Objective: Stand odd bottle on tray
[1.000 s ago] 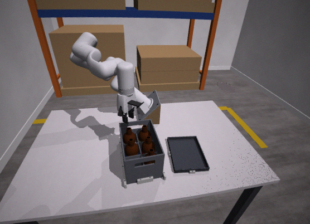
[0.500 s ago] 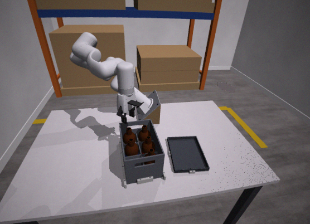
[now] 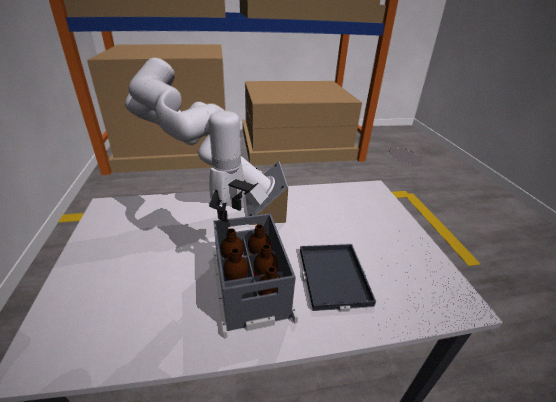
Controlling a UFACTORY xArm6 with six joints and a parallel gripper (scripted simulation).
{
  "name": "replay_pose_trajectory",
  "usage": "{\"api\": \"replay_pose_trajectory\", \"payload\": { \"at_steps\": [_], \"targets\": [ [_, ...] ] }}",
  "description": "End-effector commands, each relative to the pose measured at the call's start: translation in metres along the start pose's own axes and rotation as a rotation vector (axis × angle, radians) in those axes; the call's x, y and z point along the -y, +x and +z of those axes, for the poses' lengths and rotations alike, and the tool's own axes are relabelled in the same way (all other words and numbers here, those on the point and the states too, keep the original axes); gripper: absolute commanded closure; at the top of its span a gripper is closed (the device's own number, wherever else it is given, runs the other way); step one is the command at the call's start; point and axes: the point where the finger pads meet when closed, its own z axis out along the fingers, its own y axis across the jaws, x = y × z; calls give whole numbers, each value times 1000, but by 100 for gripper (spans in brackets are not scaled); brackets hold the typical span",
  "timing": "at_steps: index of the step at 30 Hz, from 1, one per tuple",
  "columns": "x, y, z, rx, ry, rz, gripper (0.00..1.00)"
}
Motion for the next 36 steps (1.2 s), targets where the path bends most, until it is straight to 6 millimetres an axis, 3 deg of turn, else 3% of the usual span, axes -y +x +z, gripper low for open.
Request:
{"api": "replay_pose_trajectory", "payload": {
  "at_steps": [1,15,36],
  "targets": [
    [-1,0,-1,-3,-1,1,35],
    [-1,0,4,-3,-1,1,35],
    [-1,0,27,-3,-1,1,35]
  ]
}}
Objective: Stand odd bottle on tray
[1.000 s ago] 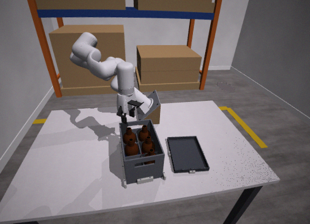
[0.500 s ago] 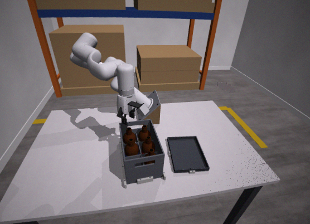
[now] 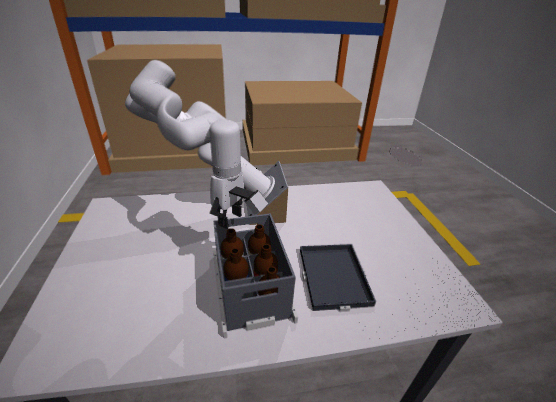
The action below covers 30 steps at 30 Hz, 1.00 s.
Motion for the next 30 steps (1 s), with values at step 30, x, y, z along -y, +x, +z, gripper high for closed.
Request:
{"api": "replay_pose_trajectory", "payload": {
  "at_steps": [30],
  "targets": [
    [-1,0,20,-2,-1,1,35]
  ]
}}
